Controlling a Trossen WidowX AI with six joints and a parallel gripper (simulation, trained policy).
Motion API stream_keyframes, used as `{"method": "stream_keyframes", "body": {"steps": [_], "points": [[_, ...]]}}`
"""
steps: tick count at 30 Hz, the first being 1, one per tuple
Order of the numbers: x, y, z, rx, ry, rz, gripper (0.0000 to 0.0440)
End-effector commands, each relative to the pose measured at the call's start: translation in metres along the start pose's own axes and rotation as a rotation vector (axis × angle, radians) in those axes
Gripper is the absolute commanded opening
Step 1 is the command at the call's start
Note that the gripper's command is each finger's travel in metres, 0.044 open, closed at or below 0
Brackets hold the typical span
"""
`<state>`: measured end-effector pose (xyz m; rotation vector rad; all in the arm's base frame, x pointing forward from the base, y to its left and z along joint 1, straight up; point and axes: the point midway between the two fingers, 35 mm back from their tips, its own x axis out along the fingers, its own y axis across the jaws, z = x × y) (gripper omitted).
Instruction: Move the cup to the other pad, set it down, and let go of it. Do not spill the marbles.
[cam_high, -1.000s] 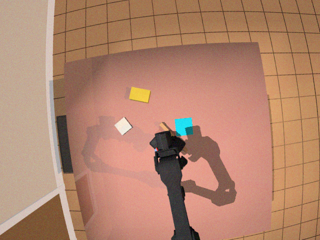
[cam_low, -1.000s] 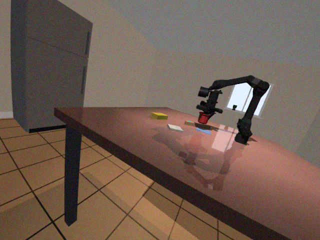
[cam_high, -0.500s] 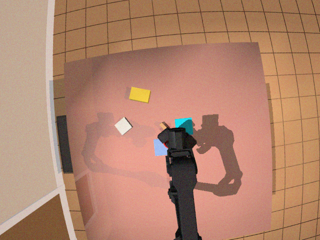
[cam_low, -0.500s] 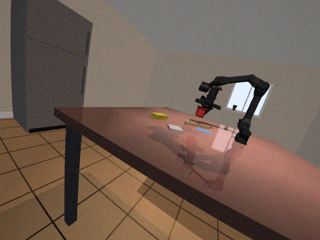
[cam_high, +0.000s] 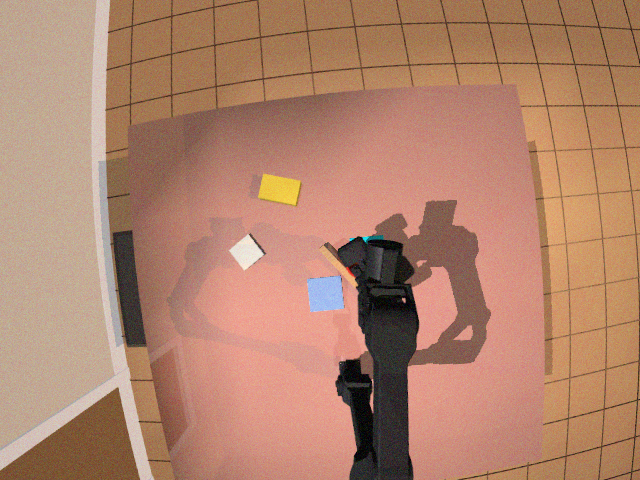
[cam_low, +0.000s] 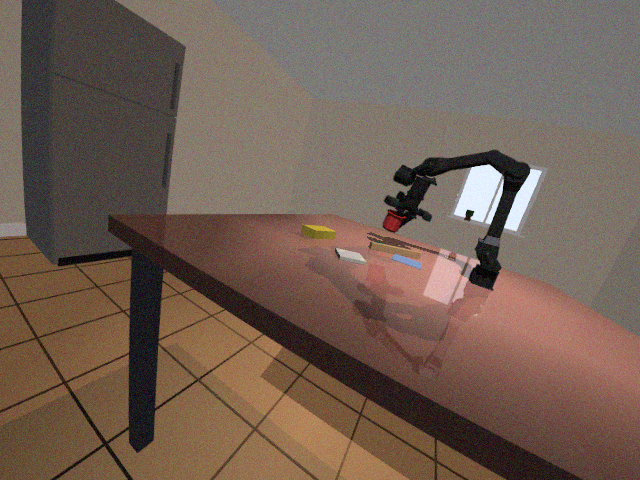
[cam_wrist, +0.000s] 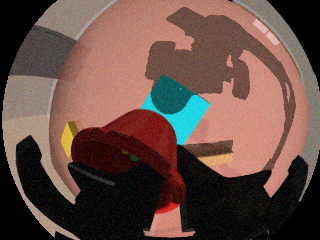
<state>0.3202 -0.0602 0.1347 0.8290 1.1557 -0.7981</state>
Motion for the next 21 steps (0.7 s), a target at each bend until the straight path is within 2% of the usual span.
{"method": "stream_keyframes", "body": {"steps": [1,14,19,21], "points": [[0.009,-0.001,0.011,0.015,-0.018,0.005,0.0000],[0.051,-0.007,0.019,0.056,-0.042,0.008,0.0024],[0.064,-0.013,0.019,0.070,-0.042,0.005,0.0056],[0.066,-0.014,0.020,0.078,-0.044,0.010,0.0093]]}}
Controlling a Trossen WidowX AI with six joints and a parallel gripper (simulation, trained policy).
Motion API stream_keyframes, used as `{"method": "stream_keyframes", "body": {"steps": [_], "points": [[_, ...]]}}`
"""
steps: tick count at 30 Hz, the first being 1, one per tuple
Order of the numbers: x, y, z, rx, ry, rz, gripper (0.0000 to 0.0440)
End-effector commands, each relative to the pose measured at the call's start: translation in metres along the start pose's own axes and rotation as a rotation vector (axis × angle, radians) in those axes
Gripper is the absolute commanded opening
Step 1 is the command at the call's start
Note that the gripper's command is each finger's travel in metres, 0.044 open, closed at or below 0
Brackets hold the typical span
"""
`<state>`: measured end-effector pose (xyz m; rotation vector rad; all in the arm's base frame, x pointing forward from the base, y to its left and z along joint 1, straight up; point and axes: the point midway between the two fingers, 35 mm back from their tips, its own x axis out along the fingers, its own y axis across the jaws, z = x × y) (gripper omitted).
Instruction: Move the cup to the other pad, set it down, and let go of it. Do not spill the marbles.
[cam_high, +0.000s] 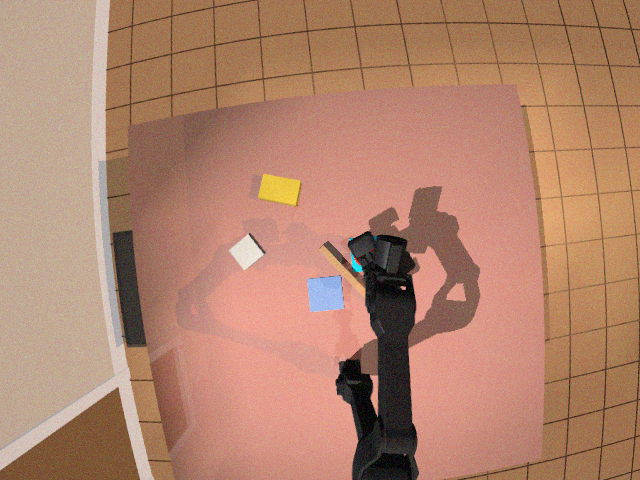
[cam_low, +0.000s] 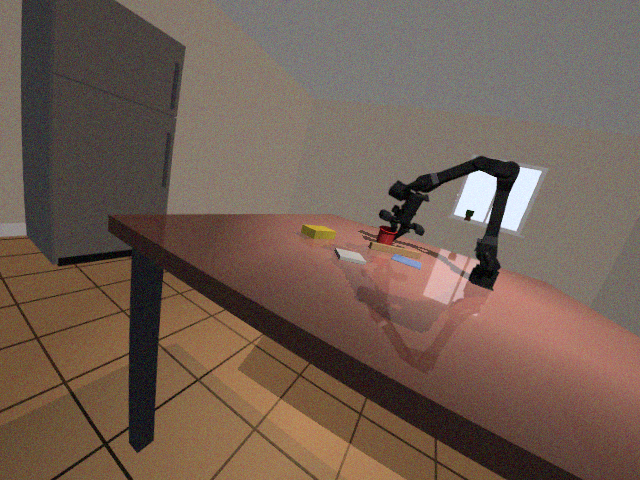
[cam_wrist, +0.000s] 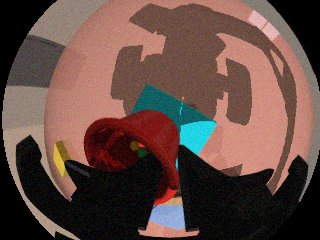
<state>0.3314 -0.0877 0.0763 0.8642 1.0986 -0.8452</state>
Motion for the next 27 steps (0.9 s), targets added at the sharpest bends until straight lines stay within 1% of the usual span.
{"method": "stream_keyframes", "body": {"steps": [1,2,3,5,14,20,25,27], "points": [[0.004,-0.002,0.004,0.022,-0.010,0.013,0.0116],[0.003,-0.001,0.006,0.027,-0.014,0.023,0.0134],[0.002,0.000,0.007,0.031,-0.017,0.033,0.0140],[0.000,0.001,0.010,0.038,-0.026,0.049,0.0141],[-0.018,-0.003,0.011,0.046,-0.025,0.095,0.0183],[-0.035,-0.004,0.015,0.058,-0.034,0.130,0.0216],[-0.053,-0.004,0.020,0.067,-0.053,0.161,0.0232],[-0.062,-0.004,0.023,0.070,-0.064,0.175,0.0250]]}}
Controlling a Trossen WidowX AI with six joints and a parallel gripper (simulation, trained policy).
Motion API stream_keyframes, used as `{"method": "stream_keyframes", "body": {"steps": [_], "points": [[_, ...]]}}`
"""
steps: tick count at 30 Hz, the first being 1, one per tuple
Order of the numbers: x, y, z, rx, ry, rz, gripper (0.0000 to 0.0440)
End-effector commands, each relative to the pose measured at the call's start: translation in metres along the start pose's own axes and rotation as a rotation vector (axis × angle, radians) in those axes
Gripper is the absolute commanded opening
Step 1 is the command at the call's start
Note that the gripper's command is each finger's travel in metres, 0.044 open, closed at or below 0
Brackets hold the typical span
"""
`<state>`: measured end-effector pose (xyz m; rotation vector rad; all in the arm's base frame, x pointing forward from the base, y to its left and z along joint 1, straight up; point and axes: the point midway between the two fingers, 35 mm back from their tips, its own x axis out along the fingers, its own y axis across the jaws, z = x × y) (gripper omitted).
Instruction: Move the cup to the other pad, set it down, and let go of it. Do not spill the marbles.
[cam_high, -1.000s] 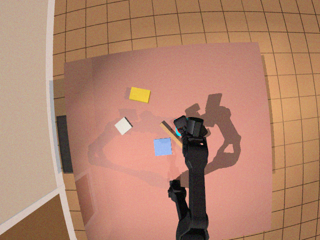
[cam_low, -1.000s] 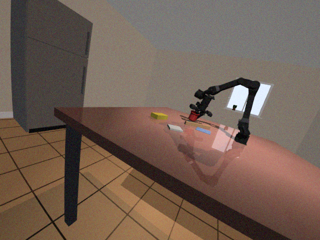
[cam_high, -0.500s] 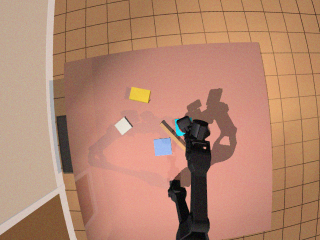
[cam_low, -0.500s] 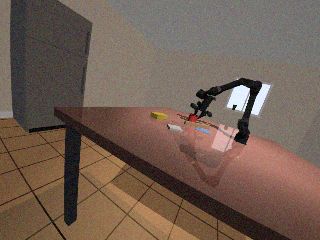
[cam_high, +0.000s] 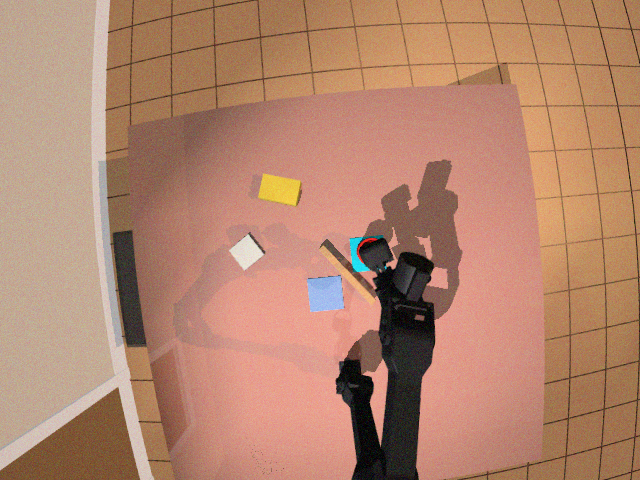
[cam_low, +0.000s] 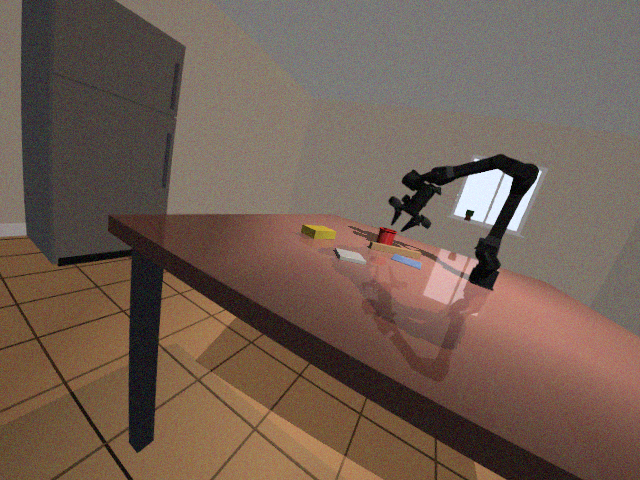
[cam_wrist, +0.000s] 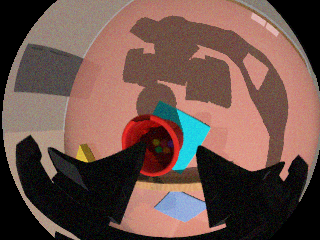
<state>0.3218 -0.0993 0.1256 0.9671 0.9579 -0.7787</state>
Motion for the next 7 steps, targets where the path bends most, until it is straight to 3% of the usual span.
{"method": "stream_keyframes", "body": {"steps": [1,7], "points": [[-0.017,0.005,0.008,0.002,-0.024,0.035,0.0262],[-0.035,0.008,0.020,0.018,-0.051,0.061,0.0377]]}}
